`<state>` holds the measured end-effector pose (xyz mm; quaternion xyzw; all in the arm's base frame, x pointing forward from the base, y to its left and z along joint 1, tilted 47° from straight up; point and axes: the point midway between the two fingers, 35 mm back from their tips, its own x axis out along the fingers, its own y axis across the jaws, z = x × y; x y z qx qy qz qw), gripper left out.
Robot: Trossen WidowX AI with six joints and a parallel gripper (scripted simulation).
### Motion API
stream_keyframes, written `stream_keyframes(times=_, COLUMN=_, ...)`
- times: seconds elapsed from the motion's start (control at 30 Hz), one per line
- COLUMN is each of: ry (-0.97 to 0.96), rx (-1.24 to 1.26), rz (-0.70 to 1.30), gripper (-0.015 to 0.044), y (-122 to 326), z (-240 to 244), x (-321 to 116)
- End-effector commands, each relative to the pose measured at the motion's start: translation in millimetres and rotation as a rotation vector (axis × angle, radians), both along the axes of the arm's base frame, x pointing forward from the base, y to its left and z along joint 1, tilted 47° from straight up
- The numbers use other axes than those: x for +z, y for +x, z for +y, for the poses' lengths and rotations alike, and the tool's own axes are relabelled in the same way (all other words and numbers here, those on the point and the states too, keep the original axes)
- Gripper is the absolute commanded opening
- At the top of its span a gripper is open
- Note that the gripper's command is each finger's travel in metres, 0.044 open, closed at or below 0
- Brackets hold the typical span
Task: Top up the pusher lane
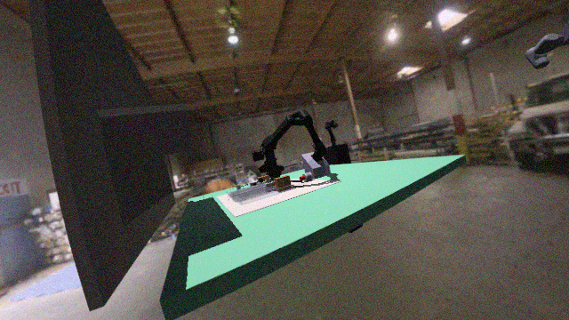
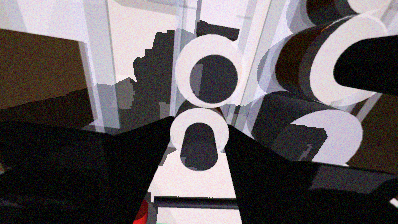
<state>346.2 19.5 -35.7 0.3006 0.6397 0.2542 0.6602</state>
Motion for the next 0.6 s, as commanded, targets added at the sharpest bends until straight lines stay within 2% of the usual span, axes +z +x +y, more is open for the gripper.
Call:
stream_keyframes(times=0.0, ry=0.004, rx=-0.004, rz=-0.01, gripper=0.0, y=2.8, z=1.2, x=-0.2)
stream_keyframes(times=0.57, ry=0.004, rx=-0.004, rz=-0.01, gripper=0.0, y=-0.2, z=1.5, x=-0.5)
